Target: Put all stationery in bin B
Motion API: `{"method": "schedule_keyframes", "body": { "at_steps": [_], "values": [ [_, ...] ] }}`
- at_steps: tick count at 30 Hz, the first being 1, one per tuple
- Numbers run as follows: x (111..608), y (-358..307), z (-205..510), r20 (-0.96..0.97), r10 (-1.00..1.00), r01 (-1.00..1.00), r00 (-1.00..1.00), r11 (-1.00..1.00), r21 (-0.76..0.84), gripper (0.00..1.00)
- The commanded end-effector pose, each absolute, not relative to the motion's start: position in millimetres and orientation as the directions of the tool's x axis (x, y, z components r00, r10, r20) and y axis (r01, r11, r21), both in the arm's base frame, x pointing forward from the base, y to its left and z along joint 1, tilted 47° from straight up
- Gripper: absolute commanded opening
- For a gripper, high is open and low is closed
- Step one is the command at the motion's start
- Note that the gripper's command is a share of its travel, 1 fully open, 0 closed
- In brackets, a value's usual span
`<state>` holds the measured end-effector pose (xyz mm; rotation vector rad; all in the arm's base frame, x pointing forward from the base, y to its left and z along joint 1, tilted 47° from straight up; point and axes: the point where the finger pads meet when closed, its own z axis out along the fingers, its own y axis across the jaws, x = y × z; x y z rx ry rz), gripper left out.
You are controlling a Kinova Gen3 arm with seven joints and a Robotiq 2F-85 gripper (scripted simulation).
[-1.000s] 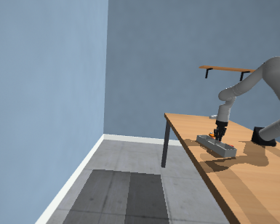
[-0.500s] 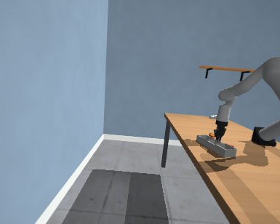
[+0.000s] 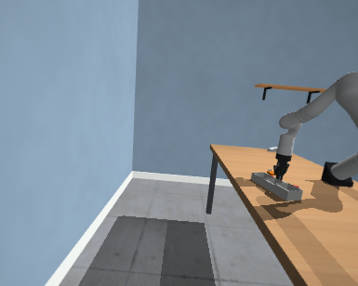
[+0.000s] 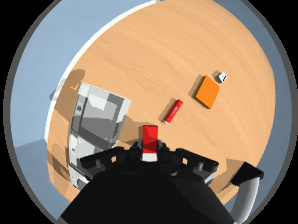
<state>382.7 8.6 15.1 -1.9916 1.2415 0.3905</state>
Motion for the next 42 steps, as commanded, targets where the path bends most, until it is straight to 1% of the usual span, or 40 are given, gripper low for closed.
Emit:
{"method": "schedule_keyframes", "body": {
  "at_steps": [1,23,37,42],
  "values": [
    [383,9,14,-0.597,-0.640,-0.867,0.483,-0.253,-0.430,0.19],
    [375,-36,57,-0.600,-0.641,-0.869,0.479,-0.250,-0.427,0.19],
    [376,-34,55,-0.597,-0.640,-0.867,0.483,-0.253,-0.430,0.19],
    [374,-42,62,-0.597,-0.639,-0.866,0.485,-0.255,-0.431,0.19]
  ]
}}
